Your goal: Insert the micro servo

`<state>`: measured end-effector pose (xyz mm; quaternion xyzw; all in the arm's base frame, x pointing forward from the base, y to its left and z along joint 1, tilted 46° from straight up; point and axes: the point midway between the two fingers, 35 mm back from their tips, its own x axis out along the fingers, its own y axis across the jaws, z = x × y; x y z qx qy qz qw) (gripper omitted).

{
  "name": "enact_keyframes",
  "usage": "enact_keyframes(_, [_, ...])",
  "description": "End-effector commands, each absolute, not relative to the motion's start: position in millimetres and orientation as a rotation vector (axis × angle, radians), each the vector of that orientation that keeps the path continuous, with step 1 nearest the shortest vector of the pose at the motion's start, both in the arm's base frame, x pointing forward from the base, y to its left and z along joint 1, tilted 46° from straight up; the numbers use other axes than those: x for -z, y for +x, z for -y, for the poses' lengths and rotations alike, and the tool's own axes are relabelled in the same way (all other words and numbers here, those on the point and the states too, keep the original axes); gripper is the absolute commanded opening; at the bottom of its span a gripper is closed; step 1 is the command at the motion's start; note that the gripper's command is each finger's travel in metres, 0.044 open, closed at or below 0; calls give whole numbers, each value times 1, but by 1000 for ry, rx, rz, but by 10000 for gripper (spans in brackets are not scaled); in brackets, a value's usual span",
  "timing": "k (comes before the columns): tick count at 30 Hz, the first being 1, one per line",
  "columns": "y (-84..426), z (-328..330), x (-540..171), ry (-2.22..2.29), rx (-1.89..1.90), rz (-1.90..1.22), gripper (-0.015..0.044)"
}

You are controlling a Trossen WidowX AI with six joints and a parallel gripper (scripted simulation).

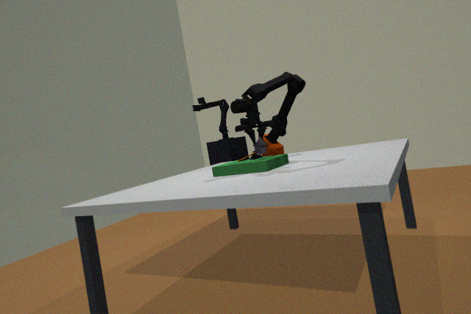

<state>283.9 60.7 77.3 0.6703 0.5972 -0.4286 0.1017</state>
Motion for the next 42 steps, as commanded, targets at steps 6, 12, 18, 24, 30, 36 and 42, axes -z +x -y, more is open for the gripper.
enact_keyframes(6, [284,-60,-78,2135,1609,-1656,0])
enact_keyframes(12, [284,-60,-78,2223,1853,-1552,0])
enact_keyframes(18, [284,-60,-78,2296,2102,-1422,0])
enact_keyframes(24, [284,-60,-78,2352,2354,-1262,0])
enact_keyframes(30, [284,-60,-78,2369,2459,-1187,0])
enact_keyframes(36, [277,-60,-78,2369,2459,-1187,0])
enact_keyframes(42, [253,-56,-77,2367,2461,-1186,0])
